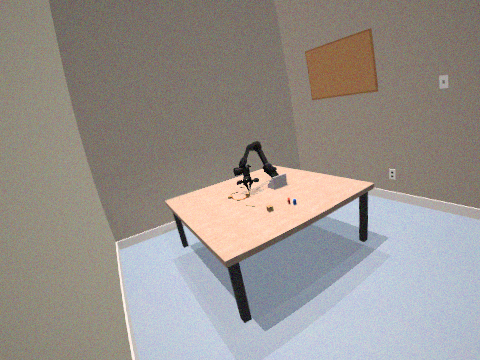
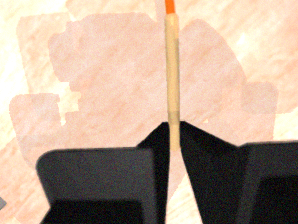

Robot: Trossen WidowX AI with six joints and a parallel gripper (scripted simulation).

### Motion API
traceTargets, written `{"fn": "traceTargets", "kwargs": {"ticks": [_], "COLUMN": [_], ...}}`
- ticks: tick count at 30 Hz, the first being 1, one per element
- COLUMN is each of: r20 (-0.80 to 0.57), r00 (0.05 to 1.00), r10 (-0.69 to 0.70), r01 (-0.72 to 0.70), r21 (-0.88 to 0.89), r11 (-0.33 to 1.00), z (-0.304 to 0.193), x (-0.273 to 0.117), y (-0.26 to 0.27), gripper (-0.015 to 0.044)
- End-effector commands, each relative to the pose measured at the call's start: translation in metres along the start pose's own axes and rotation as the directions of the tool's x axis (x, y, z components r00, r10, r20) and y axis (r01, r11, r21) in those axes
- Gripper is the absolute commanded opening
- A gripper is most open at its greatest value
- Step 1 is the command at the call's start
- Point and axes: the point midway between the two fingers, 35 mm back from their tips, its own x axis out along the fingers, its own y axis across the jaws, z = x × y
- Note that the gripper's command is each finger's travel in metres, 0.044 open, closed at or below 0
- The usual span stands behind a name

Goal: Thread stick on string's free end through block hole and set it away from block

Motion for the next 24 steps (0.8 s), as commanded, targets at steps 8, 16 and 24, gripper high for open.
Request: {"fn": "traceTargets", "kwargs": {"ticks": [8,16,24], "r20": [0.006,0.006,0.004], "r00": [1.0,1.0,1.0], "r10": [-0.003,-0.013,-0.003], "r01": [0.003,0.013,0.003], "r21": [0.0,0.0,-0.002], "r11": [1.0,1.0,1.0], "z": [-0.01,-0.021,-0.016], "x": [-0.001,0.01,0.0], "y": [0.001,0.001,0.001], "gripper": [0.0,0.0,0.021]}}
